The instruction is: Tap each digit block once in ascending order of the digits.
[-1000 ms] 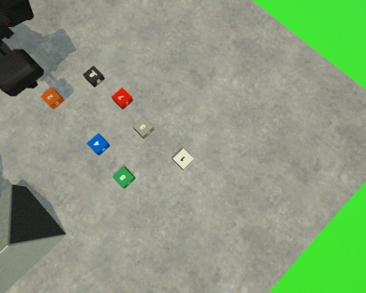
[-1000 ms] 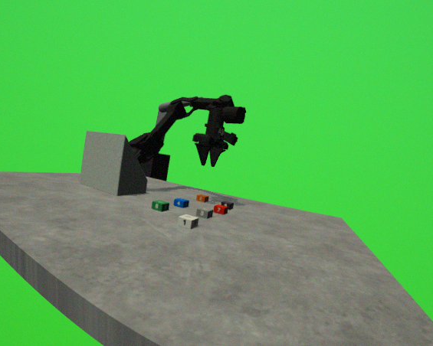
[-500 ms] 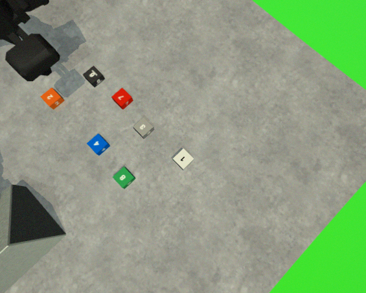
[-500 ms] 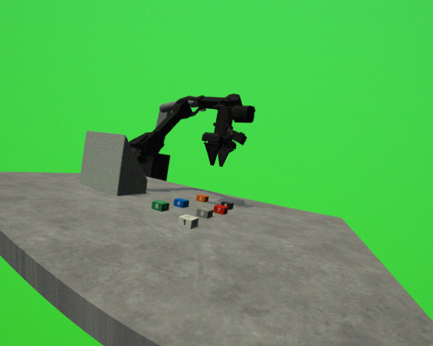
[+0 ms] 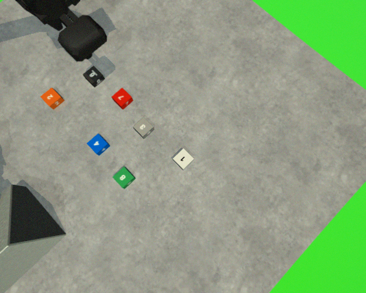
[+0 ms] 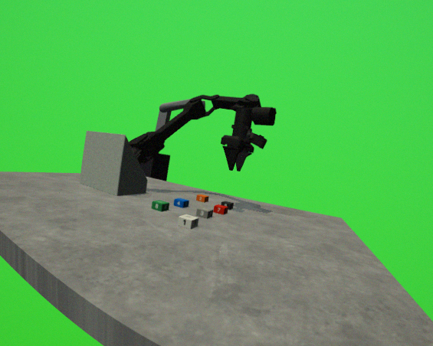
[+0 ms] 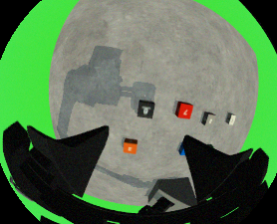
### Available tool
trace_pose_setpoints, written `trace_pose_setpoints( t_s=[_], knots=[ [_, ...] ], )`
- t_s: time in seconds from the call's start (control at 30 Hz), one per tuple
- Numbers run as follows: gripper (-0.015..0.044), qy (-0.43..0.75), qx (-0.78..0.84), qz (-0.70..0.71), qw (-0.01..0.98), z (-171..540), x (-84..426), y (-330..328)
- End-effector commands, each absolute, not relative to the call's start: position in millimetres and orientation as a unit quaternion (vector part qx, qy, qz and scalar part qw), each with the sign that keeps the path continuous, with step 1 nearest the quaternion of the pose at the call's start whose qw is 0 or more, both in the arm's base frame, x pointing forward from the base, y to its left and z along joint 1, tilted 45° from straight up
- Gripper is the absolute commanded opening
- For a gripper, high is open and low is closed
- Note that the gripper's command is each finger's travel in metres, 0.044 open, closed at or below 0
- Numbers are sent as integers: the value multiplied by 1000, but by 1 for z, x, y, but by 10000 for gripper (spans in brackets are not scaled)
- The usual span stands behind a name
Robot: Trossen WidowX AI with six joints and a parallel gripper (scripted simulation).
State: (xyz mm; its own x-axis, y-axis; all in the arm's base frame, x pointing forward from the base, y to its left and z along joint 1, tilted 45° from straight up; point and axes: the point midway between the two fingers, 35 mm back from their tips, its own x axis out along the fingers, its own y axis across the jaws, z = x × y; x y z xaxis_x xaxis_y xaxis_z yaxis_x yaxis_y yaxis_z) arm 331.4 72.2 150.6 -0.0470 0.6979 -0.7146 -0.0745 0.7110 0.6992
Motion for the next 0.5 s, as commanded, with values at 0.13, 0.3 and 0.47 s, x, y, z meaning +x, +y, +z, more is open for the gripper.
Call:
trace_pose_setpoints(
  t_s=[0.13, 0.3, 0.47],
  knots=[
    [400, 659, 240, 298, 648, 151, 334, 73],
    [400, 659, 240, 298, 648, 151, 334, 73],
    [400, 659, 238, 296, 649, 128, 338, 50]
  ],
)
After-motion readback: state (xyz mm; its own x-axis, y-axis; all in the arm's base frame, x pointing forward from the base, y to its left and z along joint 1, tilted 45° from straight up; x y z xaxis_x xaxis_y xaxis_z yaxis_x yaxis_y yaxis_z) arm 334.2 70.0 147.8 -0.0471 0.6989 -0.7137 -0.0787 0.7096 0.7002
